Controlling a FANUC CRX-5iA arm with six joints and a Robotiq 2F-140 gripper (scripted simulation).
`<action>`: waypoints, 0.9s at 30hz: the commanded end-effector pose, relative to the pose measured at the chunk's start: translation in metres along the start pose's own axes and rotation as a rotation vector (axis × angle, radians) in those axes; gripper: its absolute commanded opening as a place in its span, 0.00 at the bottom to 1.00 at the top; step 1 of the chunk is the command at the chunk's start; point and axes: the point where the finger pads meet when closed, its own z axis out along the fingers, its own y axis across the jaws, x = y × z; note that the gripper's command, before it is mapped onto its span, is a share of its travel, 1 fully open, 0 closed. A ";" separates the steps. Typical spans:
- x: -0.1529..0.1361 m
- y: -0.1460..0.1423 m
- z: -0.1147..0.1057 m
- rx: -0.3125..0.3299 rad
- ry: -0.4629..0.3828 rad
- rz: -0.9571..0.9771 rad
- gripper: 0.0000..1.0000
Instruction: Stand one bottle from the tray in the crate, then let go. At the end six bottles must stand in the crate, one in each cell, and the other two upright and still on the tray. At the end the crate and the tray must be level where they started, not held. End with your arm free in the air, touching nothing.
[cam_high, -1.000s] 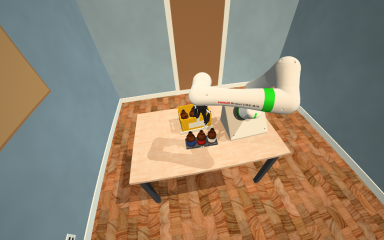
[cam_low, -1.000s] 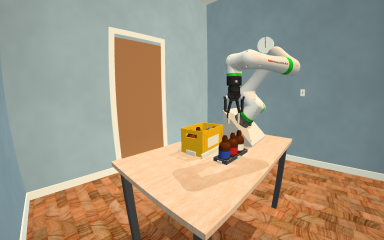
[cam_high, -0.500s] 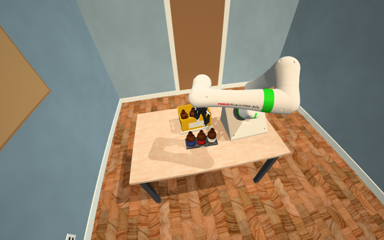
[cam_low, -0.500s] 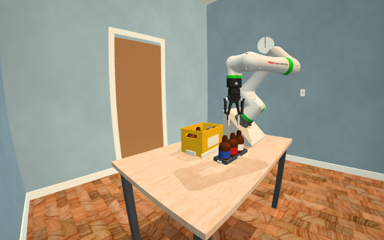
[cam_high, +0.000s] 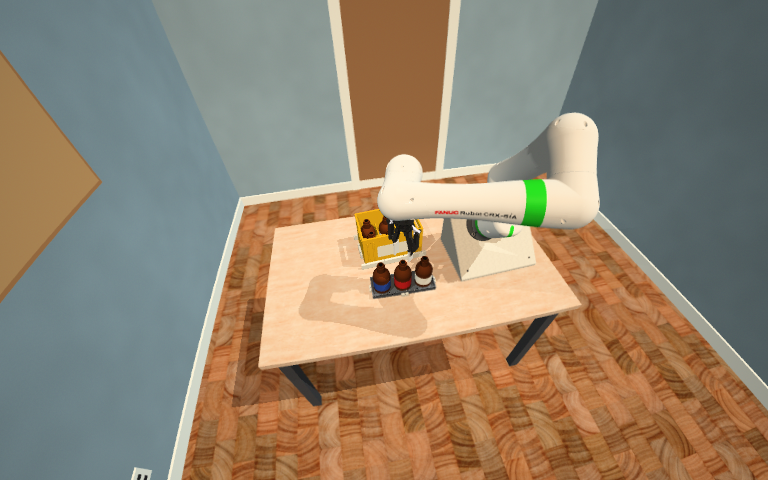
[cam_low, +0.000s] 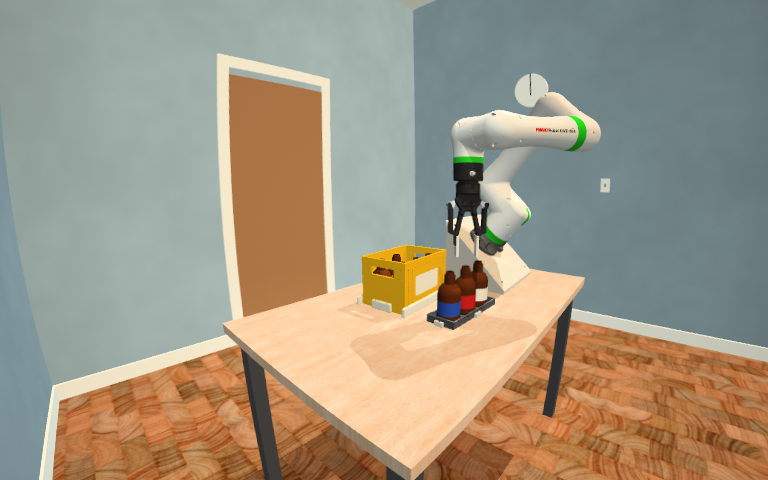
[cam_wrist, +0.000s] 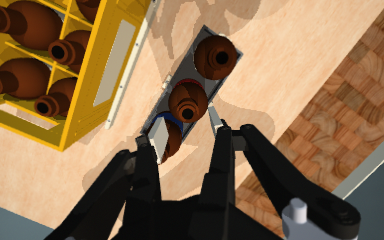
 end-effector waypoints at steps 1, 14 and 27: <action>0.000 0.000 0.005 0.000 0.000 0.000 0.38; 0.000 0.000 0.013 0.000 0.000 0.000 0.38; 0.000 0.000 0.013 0.000 0.000 0.000 0.38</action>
